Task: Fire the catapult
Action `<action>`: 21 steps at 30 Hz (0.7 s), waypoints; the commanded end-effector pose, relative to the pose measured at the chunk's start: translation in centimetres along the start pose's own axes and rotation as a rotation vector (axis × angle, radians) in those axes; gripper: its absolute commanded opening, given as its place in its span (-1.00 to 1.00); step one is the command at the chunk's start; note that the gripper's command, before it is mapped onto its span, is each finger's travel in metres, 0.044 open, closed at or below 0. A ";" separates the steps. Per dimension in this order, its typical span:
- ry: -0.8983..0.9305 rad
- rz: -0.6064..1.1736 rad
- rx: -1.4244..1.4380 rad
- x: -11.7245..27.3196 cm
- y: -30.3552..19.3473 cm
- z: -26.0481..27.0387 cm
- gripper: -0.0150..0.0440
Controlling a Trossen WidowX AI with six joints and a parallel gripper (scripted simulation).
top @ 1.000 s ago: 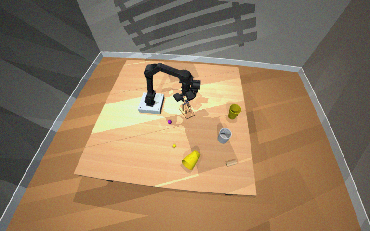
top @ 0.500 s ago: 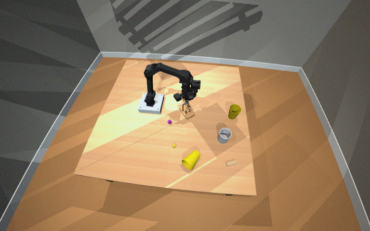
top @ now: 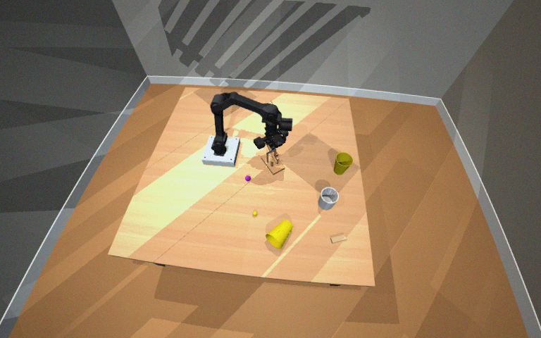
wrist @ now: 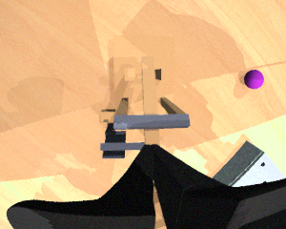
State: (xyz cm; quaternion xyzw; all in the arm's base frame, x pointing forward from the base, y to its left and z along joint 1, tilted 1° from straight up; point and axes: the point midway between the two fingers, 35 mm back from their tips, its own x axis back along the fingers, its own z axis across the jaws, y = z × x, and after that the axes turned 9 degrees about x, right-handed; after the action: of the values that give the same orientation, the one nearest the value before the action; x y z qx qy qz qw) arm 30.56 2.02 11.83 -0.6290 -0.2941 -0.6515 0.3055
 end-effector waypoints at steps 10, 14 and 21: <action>-0.002 0.000 0.000 -1.9 -1.1 0.2 -0.49; -0.002 0.001 0.000 -2.4 -1.5 0.3 -0.49; -0.002 0.001 0.001 -3.2 -2.0 0.4 -0.49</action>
State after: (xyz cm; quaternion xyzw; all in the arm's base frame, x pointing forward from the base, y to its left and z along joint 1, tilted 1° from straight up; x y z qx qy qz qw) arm 29.62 3.41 9.00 -0.6283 -0.2953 -0.6521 0.3047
